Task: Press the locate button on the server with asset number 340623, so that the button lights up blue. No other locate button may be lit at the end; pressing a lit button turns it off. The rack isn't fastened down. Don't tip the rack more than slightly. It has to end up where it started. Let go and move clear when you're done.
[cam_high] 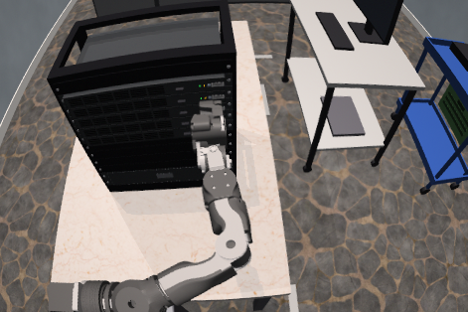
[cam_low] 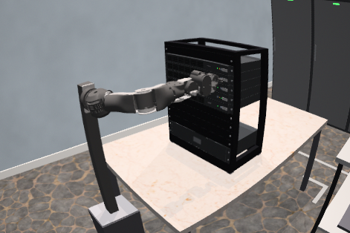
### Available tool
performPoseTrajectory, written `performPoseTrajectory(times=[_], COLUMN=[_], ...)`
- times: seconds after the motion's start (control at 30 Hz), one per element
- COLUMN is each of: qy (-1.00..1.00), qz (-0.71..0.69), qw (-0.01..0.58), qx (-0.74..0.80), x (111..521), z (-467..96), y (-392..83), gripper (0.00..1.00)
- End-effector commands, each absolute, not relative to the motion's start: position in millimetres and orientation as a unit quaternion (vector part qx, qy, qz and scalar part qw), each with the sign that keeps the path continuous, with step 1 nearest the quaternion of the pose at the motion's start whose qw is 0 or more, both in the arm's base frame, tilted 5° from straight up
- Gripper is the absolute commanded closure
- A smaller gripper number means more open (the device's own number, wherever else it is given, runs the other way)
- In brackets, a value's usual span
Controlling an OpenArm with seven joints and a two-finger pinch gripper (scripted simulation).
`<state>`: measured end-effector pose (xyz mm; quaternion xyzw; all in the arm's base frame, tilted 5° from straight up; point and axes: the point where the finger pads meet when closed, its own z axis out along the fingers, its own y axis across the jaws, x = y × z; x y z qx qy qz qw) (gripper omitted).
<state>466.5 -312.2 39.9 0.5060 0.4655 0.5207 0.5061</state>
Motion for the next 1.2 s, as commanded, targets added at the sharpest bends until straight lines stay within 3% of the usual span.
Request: performPoseTrajectory(times=[0.0,0.97,1.17], qy=[0.461,0.461,0.464], qz=[0.519,0.519,0.522], qw=[0.510,0.510,0.506], qx=[0.508,0.508,0.506], x=[479.8,479.8,463.4], z=[42.6,42.6,40.8], y=[-311.8,-311.8,-312.3], gripper=[1.00,1.00,1.00])
